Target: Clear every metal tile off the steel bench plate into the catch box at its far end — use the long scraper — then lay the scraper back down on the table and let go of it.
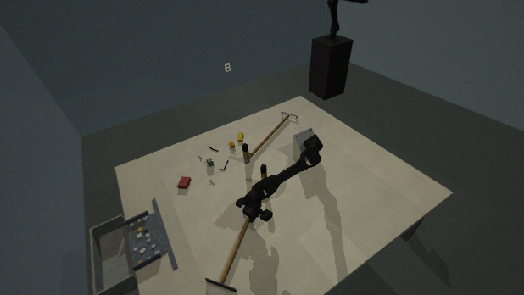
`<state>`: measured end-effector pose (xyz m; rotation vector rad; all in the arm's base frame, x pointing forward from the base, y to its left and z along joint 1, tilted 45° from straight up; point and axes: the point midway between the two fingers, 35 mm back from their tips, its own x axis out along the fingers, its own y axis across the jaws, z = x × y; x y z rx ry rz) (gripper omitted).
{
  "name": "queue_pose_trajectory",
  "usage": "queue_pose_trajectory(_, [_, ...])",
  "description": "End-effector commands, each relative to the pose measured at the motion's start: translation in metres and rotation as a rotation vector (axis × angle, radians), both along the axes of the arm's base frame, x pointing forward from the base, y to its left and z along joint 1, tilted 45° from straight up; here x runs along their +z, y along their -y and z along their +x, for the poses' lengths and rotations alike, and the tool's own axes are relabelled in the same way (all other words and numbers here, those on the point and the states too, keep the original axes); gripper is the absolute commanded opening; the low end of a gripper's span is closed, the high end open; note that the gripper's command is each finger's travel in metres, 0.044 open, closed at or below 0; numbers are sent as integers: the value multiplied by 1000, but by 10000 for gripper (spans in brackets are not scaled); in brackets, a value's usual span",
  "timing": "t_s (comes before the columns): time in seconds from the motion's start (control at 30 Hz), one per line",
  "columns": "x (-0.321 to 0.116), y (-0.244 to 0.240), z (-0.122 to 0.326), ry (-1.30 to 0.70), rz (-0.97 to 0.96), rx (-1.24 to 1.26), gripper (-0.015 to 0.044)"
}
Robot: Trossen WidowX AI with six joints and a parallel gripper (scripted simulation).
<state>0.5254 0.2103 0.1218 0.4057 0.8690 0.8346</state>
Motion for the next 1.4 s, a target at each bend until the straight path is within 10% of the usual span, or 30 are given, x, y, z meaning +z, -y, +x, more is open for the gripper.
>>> queue_pose_trajectory(0.0, [-5,2,3,-2,-3,2,0])
queue_pose_trajectory(1.37, [-27,24,29,0,-3,2,0])
